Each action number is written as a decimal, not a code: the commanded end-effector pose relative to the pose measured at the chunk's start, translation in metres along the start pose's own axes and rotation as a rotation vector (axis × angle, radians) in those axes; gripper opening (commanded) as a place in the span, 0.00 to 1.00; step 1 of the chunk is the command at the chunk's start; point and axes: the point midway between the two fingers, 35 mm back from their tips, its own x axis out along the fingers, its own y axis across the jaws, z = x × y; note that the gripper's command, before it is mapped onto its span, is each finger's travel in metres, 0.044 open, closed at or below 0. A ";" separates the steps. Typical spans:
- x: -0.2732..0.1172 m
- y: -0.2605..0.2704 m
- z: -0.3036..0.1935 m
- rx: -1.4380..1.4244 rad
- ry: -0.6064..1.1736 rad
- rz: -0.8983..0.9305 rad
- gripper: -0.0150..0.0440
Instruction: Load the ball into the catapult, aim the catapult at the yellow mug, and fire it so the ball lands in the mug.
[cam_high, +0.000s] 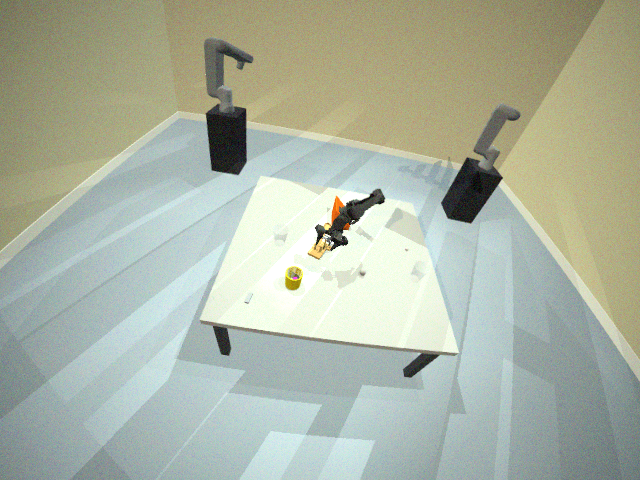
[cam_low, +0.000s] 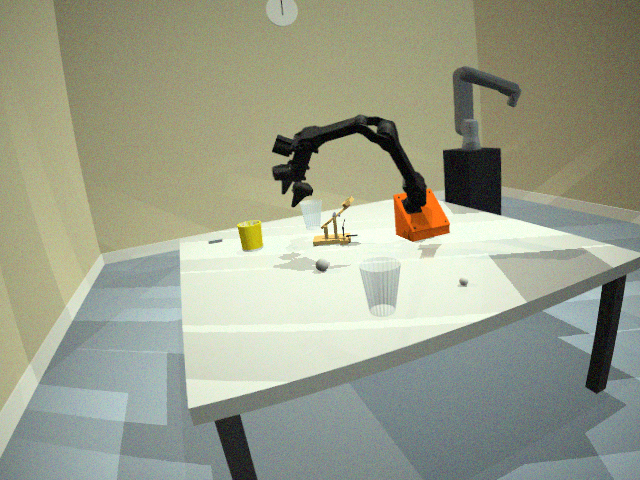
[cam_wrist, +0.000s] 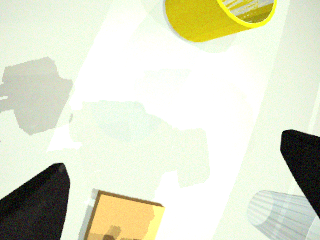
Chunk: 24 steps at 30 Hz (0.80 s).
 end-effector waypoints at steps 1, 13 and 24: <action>-0.004 -0.027 0.014 0.108 -0.089 0.015 1.00; -0.019 -0.112 0.038 0.409 -0.327 0.094 1.00; -0.020 -0.140 0.047 0.494 -0.387 0.126 1.00</action>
